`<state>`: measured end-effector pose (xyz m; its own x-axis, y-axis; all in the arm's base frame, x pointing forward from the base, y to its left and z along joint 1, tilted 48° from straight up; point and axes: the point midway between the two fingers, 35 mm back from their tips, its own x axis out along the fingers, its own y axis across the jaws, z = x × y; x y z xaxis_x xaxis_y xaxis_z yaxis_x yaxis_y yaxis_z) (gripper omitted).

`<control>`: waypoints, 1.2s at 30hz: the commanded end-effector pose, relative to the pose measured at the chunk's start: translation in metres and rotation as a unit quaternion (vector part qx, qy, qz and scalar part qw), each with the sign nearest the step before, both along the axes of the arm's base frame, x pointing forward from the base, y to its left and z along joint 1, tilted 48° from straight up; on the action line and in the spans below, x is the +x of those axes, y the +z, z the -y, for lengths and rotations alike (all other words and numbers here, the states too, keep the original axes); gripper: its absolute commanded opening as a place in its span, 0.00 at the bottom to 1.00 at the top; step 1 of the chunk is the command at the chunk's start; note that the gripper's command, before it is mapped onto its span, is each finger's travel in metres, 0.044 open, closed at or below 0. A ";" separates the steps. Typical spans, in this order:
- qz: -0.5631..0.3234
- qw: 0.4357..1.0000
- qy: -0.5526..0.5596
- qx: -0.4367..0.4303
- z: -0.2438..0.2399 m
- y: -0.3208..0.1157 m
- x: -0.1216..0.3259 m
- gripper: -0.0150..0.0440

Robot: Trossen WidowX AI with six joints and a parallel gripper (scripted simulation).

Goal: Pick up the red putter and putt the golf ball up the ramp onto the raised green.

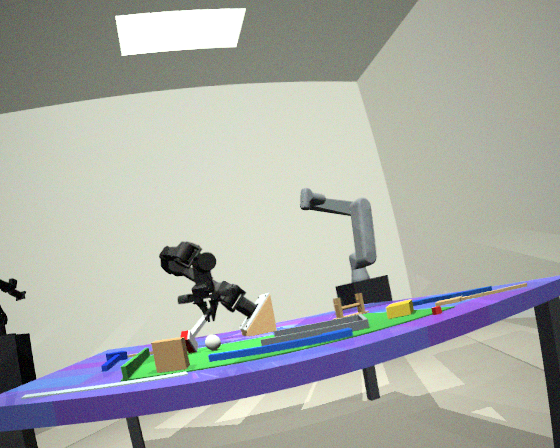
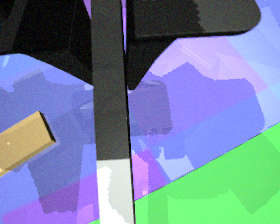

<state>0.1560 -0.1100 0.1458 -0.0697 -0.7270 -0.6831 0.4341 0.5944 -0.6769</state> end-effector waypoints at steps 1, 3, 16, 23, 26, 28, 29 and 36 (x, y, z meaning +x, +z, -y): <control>0.004 1.000 0.003 -0.002 0.007 0.008 -0.003 0.25; 0.004 1.000 0.005 -0.003 0.013 0.014 -0.007 0.25; 0.004 1.000 0.002 0.002 0.007 0.004 0.003 0.25; 0.004 1.000 0.005 0.005 -0.046 -0.055 0.044 0.25; 0.005 1.000 0.005 -0.002 -0.064 -0.076 0.049 0.25; 0.005 1.000 0.005 -0.002 -0.066 -0.077 0.049 0.25; 0.005 1.000 0.005 -0.002 -0.066 -0.077 0.049 0.25; 0.005 1.000 0.006 -0.001 -0.078 -0.067 0.052 0.25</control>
<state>0.2037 -0.0426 0.0730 -0.0682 -0.7294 -0.6807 0.4258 0.5958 -0.6810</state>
